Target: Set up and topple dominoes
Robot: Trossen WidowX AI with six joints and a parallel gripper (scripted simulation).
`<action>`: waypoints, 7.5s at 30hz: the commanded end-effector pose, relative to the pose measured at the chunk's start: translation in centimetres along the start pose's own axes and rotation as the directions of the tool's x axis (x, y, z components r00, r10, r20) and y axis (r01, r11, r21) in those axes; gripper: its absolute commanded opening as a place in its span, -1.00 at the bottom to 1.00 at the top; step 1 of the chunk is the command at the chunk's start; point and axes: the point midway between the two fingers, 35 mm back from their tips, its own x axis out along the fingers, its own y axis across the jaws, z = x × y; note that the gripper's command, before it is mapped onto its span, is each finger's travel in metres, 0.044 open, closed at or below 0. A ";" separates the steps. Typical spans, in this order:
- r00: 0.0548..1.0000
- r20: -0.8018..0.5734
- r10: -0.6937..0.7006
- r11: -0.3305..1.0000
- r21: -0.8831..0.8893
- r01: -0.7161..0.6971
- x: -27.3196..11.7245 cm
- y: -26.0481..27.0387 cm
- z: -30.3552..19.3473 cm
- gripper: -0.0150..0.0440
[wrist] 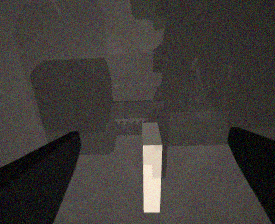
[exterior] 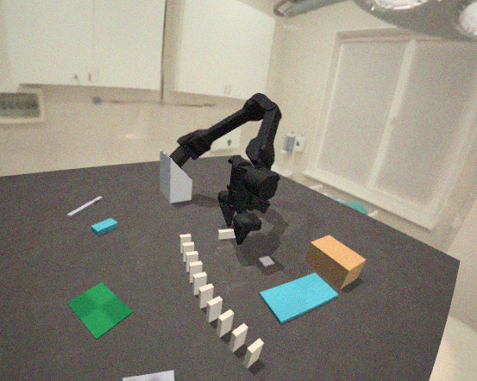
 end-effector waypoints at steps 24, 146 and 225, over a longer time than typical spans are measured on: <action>1.000 0.002 0.008 1.000 0.010 -0.008 0.4 0.2 -0.2 -0.39; 0.488 -0.463 -0.740 -0.139 0.815 0.563 -9.8 14.6 6.8 -0.39; 0.114 0.041 -0.993 0.040 0.999 -0.015 -6.0 17.5 11.9 -0.39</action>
